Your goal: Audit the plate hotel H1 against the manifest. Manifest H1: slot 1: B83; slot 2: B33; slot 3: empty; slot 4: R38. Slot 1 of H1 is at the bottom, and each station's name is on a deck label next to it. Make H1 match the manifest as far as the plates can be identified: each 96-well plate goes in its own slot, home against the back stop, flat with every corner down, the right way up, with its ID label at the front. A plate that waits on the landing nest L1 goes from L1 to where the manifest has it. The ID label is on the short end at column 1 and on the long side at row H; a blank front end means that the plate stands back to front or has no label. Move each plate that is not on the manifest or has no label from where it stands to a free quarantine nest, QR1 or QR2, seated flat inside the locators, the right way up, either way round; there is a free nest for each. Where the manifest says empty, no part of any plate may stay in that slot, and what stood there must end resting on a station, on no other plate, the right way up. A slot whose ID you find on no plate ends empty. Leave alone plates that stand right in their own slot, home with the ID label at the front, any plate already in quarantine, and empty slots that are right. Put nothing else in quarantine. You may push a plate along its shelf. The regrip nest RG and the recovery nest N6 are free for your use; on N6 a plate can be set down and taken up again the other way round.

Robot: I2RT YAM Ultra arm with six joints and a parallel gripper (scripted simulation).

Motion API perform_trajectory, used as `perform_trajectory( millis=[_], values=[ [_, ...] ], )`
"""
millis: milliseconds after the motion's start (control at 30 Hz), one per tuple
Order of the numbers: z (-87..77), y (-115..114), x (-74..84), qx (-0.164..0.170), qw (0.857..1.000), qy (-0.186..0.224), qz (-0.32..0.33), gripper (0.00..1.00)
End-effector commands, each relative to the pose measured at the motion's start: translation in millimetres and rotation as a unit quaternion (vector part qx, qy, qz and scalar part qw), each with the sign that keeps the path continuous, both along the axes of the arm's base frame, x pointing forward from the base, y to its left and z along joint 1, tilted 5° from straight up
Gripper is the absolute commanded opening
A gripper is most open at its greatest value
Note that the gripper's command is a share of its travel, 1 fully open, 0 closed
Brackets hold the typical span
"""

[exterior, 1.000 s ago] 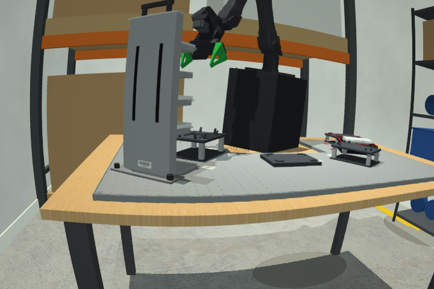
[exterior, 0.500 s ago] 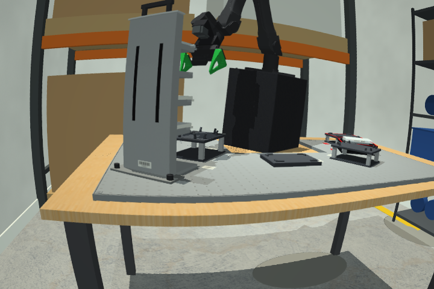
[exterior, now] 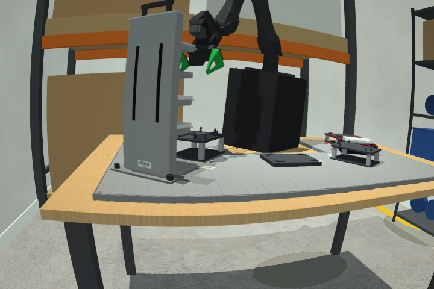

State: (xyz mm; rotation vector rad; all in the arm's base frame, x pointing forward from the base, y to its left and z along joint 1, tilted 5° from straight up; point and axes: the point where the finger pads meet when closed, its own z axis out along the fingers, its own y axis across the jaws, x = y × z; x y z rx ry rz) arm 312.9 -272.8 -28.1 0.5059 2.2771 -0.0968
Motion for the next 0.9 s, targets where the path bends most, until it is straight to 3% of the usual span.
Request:
perform_trajectory(
  millis=[0,100,167,200,233,267,867],
  values=[
    [5.9,-7.4,12.9,-0.007,1.000,-0.009,0.001,1.00],
    [4.1,-8.1,16.4,-0.004,1.000,-0.005,0.001,1.00],
    [21.3,-14.2,20.5,-0.021,1.000,-0.023,0.001,1.00],
    [22.4,-16.7,19.4,-0.023,0.999,-0.025,-0.002,1.00],
    [22.4,-16.9,19.2,-0.024,0.999,-0.025,-0.002,1.00],
    [7.3,-8.1,11.9,-0.009,1.000,-0.009,0.000,1.00],
    [7.3,-8.1,11.9,-0.009,1.000,-0.009,0.000,1.00]
  ],
)
